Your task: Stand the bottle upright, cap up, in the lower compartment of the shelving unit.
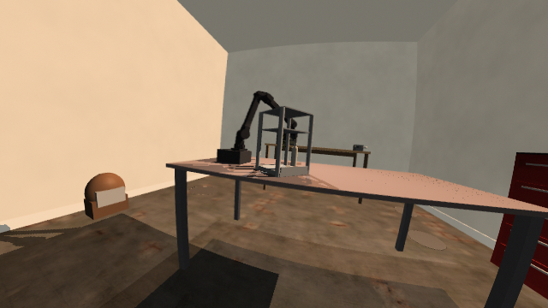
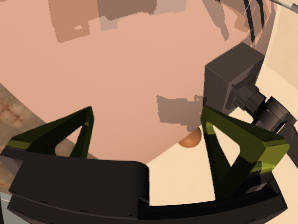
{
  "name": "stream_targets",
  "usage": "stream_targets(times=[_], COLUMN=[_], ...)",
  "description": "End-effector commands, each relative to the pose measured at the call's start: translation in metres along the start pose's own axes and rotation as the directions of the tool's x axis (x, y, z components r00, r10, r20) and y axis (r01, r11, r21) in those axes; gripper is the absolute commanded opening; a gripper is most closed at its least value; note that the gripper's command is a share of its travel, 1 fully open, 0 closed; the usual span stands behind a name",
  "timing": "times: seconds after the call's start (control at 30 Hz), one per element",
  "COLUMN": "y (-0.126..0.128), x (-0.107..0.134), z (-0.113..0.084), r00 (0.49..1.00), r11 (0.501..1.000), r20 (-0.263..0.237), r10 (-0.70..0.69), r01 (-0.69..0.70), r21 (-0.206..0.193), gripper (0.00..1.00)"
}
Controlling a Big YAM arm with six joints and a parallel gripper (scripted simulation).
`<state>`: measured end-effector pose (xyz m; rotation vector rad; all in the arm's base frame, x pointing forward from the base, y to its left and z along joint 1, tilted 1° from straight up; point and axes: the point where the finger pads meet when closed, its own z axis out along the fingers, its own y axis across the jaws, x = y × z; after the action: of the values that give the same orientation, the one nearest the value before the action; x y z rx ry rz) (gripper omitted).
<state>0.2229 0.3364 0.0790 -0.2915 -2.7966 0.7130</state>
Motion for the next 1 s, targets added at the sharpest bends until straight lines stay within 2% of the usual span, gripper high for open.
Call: stream_targets(times=[0.0,0.53,0.57,0.97], y=[-0.0001,-0.0001,0.0033,0.0033], x=[0.0,0.0,-0.0014,-0.0014], z=[-0.004,-0.004,-0.0114,-0.0114], r00=[1.0,1.0,1.0,1.0], r11=[1.0,1.0,1.0,1.0], r20=[0.004,0.004,0.01,0.01], r10=[0.0,0.0,0.0,0.0], r01=[0.0,0.0,0.0,0.0], r21=[-0.01,-0.01,-0.026,-0.026], gripper=[1.0,1.0,0.81,0.81])
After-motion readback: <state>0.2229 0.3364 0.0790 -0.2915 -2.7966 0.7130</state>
